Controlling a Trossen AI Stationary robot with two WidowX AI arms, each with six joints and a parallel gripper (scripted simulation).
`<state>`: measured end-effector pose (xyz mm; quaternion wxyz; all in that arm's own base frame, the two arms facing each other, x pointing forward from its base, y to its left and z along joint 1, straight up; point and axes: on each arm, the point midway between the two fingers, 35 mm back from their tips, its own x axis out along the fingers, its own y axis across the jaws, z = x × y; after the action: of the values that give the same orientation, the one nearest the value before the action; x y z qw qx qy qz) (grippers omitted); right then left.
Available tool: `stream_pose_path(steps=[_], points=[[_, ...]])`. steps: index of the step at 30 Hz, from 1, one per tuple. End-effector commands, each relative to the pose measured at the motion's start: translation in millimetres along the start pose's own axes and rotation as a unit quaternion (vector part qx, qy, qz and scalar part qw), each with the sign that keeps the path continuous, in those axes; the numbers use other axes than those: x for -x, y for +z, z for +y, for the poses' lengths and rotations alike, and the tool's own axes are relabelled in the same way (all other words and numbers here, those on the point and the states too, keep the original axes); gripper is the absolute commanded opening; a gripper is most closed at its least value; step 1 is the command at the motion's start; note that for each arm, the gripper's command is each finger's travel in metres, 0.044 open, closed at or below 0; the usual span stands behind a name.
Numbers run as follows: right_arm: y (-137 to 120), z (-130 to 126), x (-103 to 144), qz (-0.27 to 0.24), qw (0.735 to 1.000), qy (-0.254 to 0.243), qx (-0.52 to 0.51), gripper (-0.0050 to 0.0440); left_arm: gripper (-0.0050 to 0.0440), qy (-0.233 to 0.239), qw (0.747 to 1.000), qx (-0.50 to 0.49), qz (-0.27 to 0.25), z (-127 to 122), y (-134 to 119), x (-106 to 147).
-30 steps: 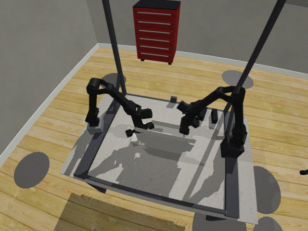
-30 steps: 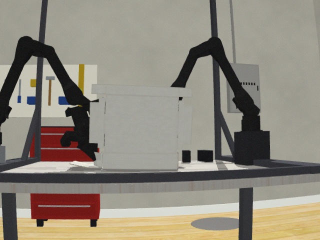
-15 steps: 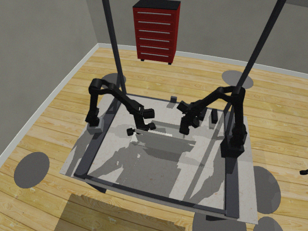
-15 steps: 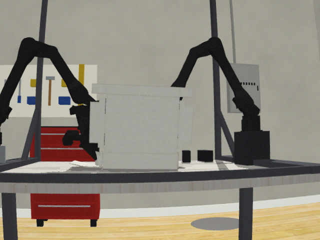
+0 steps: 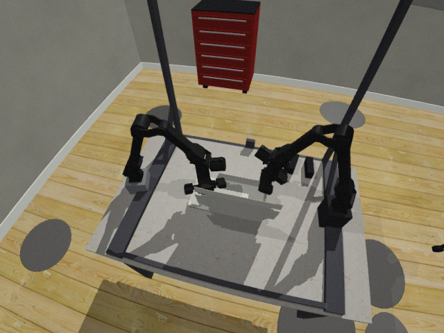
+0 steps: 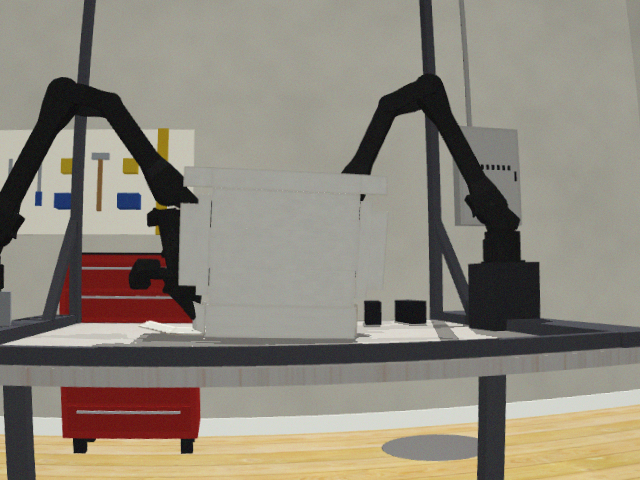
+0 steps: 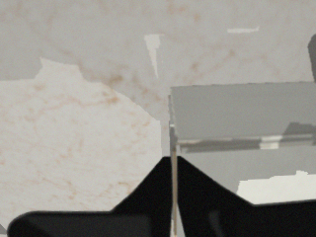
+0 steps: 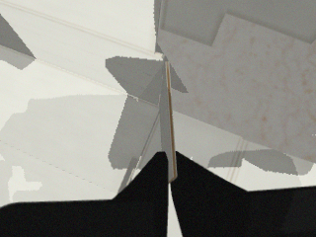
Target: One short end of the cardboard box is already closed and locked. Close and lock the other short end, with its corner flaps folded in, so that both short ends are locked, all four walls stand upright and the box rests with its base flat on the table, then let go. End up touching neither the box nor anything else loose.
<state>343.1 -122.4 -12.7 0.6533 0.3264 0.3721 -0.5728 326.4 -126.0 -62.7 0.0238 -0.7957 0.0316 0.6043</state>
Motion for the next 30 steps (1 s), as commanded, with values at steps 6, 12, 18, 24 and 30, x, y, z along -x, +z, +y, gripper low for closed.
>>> stream_pose_path(steps=[6,12,18,24,30], points=[[6.0,11.8,5.6,0.014,0.999,-0.014,-0.051,0.0000,0.0000,0.004,1.000,0.000,0.009,1.6,-5.5,4.1],[6.7,13.5,5.8,0.014,0.999,-0.014,-0.051,0.0000,0.0000,0.004,1.000,0.000,0.009,1.6,-5.5,4.1],[8.7,16.7,5.7,0.028,0.994,-0.041,-0.101,0.0000,0.0000,0.004,1.000,0.000,0.009,1.6,-5.5,4.1],[9.5,18.0,5.5,0.028,0.993,-0.041,-0.103,0.0000,0.0000,0.004,1.000,0.000,0.009,1.6,-5.5,4.1],[10.0,19.4,5.2,0.028,0.993,-0.041,-0.103,0.0000,0.0000,0.004,1.000,0.000,0.009,1.6,-5.5,4.1]])
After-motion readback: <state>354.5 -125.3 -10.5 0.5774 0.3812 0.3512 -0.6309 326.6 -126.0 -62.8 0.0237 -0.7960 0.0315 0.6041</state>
